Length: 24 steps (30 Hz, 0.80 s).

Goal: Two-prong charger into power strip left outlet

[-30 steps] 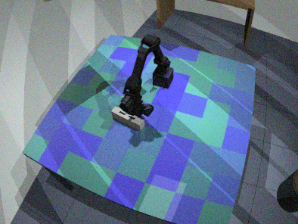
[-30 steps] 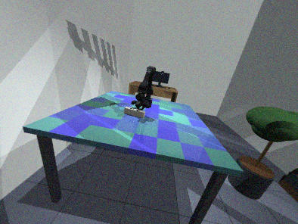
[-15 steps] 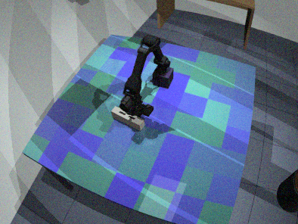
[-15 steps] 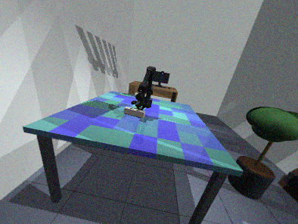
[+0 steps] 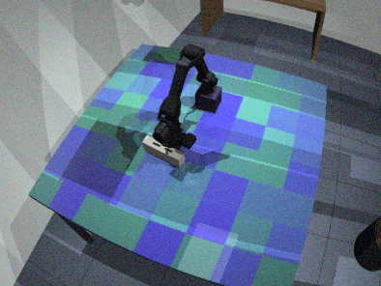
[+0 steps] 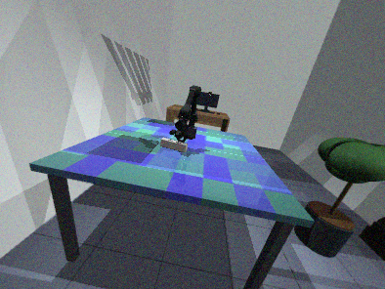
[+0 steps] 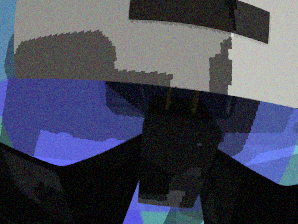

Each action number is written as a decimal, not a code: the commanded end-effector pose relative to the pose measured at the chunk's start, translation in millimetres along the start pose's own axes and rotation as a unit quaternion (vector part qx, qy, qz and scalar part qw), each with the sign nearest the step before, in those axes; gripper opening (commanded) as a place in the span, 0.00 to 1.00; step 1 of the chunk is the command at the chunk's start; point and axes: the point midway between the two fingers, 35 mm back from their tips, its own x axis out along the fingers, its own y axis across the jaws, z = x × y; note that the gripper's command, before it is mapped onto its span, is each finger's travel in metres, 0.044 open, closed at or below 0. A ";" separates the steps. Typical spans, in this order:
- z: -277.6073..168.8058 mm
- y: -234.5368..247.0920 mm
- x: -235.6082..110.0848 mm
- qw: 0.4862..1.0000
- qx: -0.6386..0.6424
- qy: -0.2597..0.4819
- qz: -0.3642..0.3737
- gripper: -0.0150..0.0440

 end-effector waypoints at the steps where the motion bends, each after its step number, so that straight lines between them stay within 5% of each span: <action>1: 1.2 0.6 -1.0 1.000 0.002 -0.002 0.002 0.25; 24: 4.9 0.6 -1.4 1.000 0.002 -0.002 0.002 0.25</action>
